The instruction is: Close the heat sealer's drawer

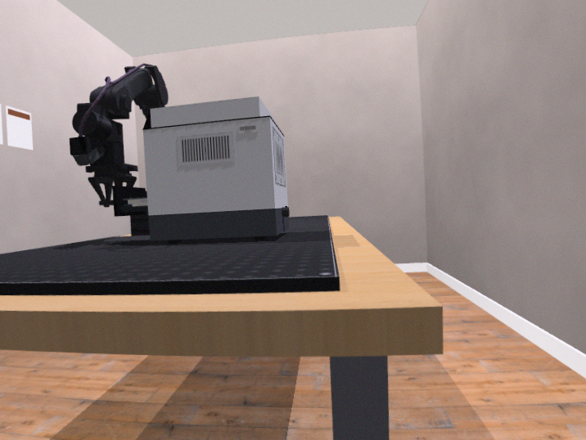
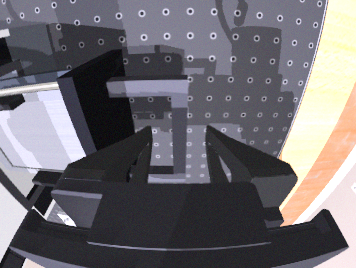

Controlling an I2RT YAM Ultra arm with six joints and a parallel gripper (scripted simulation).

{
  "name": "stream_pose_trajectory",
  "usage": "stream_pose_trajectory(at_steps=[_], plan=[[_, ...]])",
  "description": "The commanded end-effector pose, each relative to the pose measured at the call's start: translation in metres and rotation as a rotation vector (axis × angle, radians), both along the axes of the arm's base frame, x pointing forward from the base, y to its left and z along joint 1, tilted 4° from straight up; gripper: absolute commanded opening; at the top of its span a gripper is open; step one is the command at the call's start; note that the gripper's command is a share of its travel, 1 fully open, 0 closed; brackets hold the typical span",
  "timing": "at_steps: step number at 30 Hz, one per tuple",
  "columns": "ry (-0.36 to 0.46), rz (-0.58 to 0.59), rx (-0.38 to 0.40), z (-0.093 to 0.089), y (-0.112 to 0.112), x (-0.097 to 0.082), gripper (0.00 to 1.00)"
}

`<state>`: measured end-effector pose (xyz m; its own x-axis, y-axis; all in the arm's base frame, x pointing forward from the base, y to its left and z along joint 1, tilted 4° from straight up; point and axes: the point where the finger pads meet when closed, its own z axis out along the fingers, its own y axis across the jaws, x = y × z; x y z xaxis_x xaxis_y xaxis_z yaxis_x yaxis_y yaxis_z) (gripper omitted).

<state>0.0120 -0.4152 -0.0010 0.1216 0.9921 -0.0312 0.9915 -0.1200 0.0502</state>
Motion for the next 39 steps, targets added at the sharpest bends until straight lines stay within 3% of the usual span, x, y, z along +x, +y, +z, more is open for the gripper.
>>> stream_pose_trajectory(at_steps=[1,4,7,39], plan=[[-0.008,0.002,-0.006,0.003,-0.006,0.005,0.45],[-0.008,0.002,-0.006,0.003,-0.006,0.005,0.45],[-0.009,0.001,-0.042,0.023,-0.01,0.004,0.45],[-0.008,-0.005,-0.043,0.07,-0.006,-0.005,0.45]])
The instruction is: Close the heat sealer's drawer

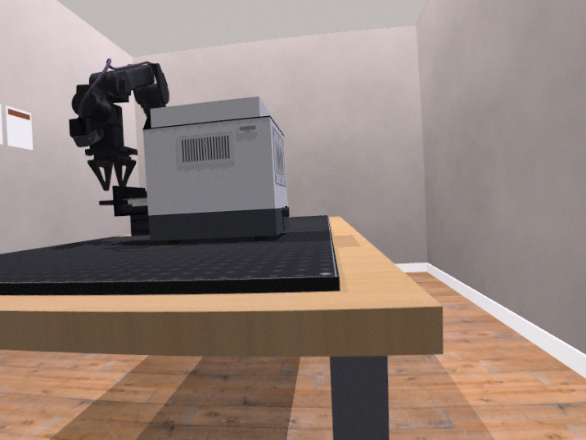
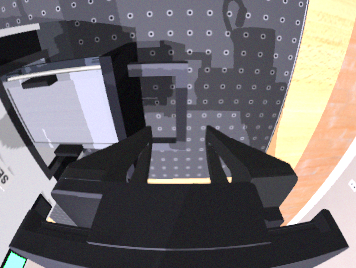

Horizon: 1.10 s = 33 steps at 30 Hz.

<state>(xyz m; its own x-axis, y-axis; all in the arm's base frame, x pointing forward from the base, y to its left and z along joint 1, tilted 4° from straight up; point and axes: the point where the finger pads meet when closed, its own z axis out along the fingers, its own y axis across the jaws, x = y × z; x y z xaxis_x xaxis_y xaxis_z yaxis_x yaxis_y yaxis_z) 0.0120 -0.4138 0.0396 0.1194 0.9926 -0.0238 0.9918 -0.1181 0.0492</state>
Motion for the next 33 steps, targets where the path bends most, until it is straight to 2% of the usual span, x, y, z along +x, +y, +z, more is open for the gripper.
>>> stream_pose_trajectory(at_steps=[1,5,33], plan=[[-0.008,-0.007,-0.05,0.0308,-0.007,-0.0046,0.45],[-0.008,-0.007,-0.05,0.0375,-0.0064,-0.0049,0.45],[-0.009,-0.008,-0.05,0.0375,-0.0064,-0.0049,0.45]])
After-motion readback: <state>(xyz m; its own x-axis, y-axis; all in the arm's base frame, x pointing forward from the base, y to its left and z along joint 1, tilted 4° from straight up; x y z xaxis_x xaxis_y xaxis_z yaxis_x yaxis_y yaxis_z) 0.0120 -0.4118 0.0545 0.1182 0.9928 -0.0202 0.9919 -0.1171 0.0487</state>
